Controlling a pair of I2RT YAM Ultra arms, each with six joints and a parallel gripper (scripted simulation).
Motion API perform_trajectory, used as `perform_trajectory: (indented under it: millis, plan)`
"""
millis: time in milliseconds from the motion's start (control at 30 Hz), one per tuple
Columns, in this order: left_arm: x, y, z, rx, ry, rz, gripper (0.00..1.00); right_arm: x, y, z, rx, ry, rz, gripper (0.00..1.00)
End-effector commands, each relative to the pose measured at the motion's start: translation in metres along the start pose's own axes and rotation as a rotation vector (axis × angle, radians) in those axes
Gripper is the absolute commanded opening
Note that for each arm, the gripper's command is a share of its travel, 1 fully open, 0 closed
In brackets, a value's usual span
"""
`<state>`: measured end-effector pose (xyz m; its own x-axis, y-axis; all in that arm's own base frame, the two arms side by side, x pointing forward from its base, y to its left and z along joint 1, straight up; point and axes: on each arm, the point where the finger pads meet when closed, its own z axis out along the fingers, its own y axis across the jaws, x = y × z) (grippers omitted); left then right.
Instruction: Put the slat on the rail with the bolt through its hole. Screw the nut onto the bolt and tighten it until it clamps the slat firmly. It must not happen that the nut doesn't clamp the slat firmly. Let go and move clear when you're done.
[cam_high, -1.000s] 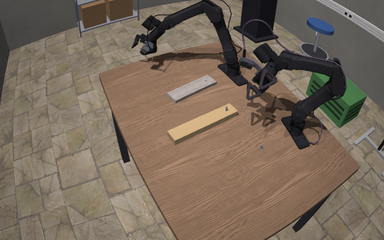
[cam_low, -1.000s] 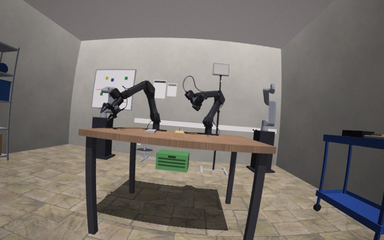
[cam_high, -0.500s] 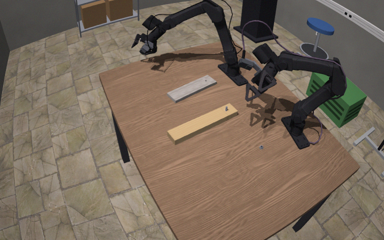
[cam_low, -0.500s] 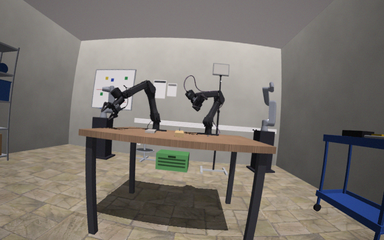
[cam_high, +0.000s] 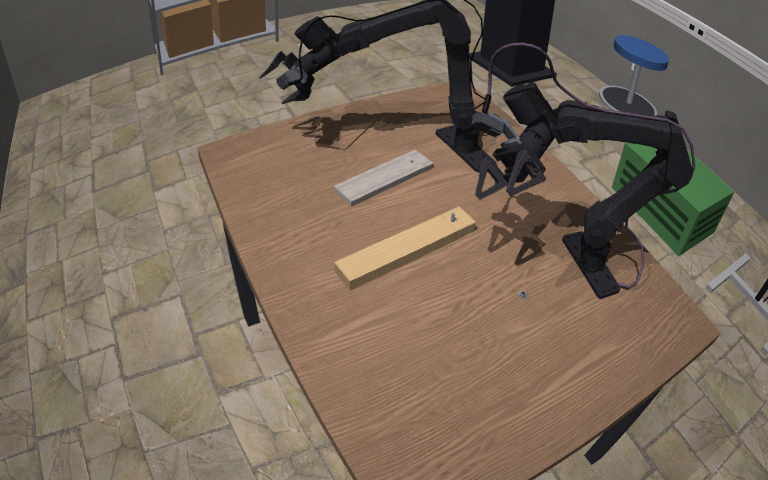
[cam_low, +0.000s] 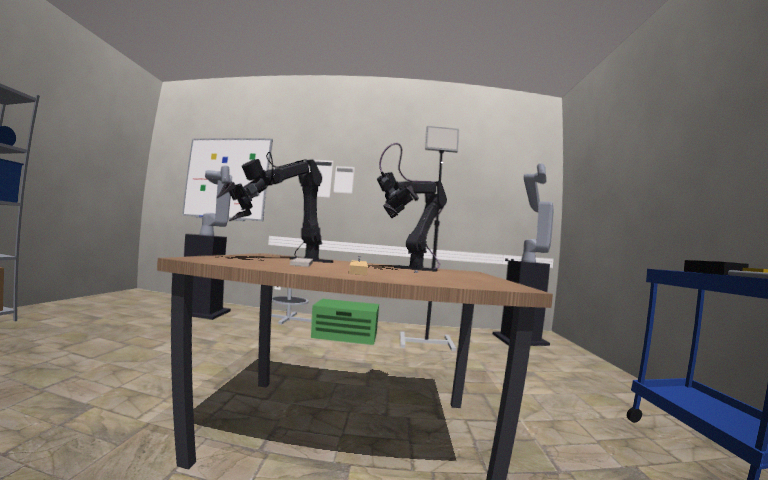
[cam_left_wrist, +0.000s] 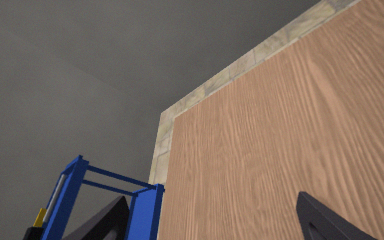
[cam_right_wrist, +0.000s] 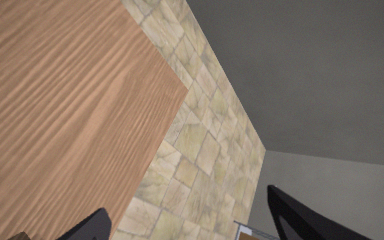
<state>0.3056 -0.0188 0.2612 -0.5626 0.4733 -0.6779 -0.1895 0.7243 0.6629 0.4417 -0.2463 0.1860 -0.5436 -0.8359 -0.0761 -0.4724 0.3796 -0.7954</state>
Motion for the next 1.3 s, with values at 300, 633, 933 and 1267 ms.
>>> perform_trajectory:
  millis: [300,633,933,1267]
  plan:
    - [-0.049,0.017,0.015,0.162,-0.121,-0.323,1.0,-0.077,-0.035,-0.072,0.155,-0.194,0.38,1.0]
    - [-0.075,0.035,0.022,0.233,-0.21,-0.458,1.0,-0.117,-0.047,-0.122,0.195,-0.351,0.601,1.0]
    - [-0.097,0.053,0.027,0.291,-0.297,-0.55,1.0,-0.148,-0.053,-0.17,0.195,-0.51,0.801,1.0]
    - [-0.13,0.093,0.022,0.358,-0.471,-0.652,1.0,-0.181,-0.055,-0.245,0.124,-0.764,1.094,1.0]
